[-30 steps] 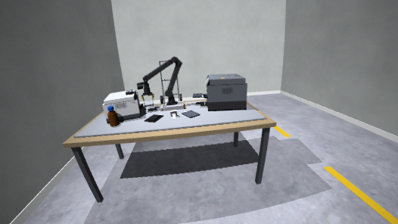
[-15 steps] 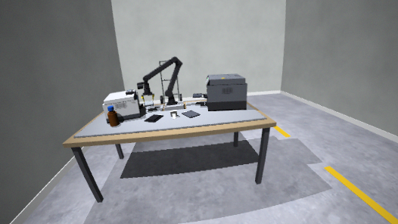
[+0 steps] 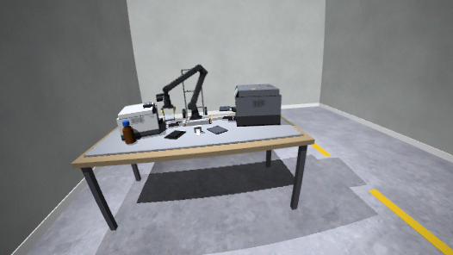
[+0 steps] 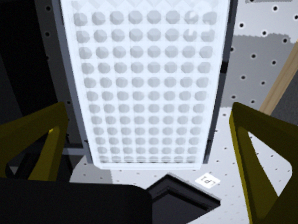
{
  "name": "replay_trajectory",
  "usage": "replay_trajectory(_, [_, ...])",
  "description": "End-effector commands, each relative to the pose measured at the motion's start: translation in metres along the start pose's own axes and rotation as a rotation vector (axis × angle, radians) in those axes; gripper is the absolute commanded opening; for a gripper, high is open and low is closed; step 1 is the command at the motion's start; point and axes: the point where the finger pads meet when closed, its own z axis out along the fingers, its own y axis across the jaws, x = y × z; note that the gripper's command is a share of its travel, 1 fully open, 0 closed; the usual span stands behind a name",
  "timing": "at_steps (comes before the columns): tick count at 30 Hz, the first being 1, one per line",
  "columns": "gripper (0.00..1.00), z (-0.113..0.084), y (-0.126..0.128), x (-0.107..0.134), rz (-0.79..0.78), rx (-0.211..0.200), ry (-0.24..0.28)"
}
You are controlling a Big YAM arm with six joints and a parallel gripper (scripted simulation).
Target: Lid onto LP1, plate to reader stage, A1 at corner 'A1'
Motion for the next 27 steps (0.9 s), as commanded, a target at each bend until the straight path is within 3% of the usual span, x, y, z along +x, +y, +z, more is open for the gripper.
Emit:
replay_trajectory(1, [1.0,-0.022,0.02,-0.003,-0.001,-0.055,0.0])
replay_trajectory(9, [1.0,-0.024,0.022,-0.003,0.0,-0.059,0.001])
replay_trajectory(27, [1.0,0.0,-0.004,-0.002,-0.003,0.005,-0.001])
